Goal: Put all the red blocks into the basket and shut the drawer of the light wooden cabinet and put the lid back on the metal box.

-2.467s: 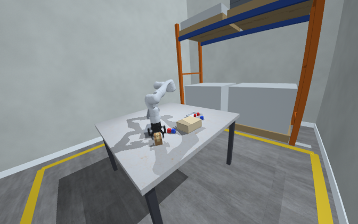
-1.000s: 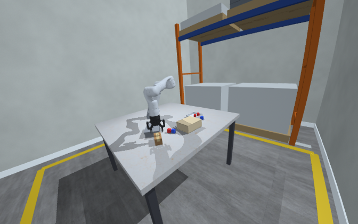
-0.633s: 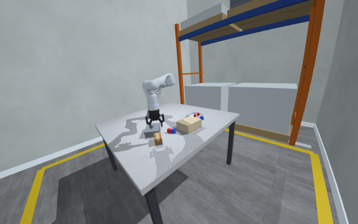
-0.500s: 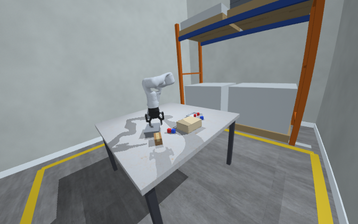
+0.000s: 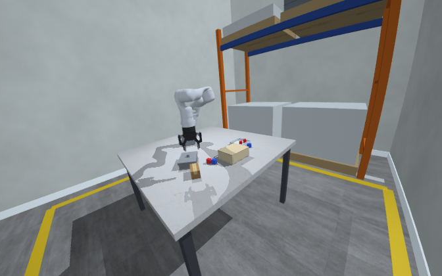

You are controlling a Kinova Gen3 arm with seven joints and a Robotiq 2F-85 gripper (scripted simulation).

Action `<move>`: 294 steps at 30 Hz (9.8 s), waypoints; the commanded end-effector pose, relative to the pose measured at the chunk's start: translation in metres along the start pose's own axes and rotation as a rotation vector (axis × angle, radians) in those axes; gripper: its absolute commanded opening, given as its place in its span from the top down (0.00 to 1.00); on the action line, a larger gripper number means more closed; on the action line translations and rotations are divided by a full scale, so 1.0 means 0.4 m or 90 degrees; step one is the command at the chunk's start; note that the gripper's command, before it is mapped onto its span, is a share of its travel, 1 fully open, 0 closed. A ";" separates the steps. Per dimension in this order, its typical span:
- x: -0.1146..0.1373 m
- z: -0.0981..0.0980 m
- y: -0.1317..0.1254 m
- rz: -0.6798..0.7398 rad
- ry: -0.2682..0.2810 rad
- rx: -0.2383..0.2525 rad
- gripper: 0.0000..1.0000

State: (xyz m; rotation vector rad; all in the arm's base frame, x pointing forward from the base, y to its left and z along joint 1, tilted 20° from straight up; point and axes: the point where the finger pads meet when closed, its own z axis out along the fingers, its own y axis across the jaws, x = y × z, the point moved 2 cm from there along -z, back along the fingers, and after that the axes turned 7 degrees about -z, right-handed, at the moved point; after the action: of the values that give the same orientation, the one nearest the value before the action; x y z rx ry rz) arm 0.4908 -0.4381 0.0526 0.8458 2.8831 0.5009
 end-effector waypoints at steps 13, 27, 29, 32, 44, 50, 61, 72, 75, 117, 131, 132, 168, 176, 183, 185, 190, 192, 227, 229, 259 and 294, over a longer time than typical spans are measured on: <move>-0.001 -0.014 0.000 -0.001 -0.001 0.000 0.17; 0.015 -0.022 0.038 -0.071 -0.008 0.004 0.17; 0.023 -0.025 0.052 -0.097 -0.010 0.005 0.17; 0.037 -0.028 0.077 -0.142 -0.012 0.007 0.17; 0.120 -0.031 0.179 -0.327 -0.014 0.010 0.17; 0.183 -0.026 0.238 -0.435 -0.010 0.008 0.17; 0.258 -0.016 0.295 -0.542 -0.003 0.003 0.17; 0.278 -0.013 0.309 -0.569 -0.001 0.001 0.17; 0.278 -0.013 0.309 -0.569 -0.001 0.001 0.38; 0.278 -0.008 0.309 -0.569 -0.001 0.001 0.38; 0.278 0.046 0.309 -0.569 -0.001 0.001 0.38; 0.278 0.053 0.309 -0.569 -0.001 0.001 0.38; 0.279 0.292 0.309 -0.569 -0.001 0.001 0.38; 0.279 0.296 0.309 -0.569 -0.001 0.001 0.38; 0.279 0.296 0.309 -0.569 -0.001 0.001 0.38; 0.279 0.296 0.309 -0.569 -0.001 0.001 0.38; 0.278 0.296 0.309 -0.569 -0.001 0.001 0.38; 0.277 0.296 0.309 -0.569 -0.001 0.001 0.38; 0.277 0.335 0.309 -0.569 -0.001 0.001 0.38; 0.277 0.339 0.309 -0.569 -0.001 0.001 0.38; 0.277 0.408 0.309 -0.569 -0.001 0.001 0.38; 0.277 0.410 0.309 -0.569 -0.001 0.001 0.38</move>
State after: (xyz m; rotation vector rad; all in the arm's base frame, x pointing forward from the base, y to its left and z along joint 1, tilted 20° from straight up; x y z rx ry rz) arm 0.4897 -0.2332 -0.0609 -0.4641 2.8517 0.3732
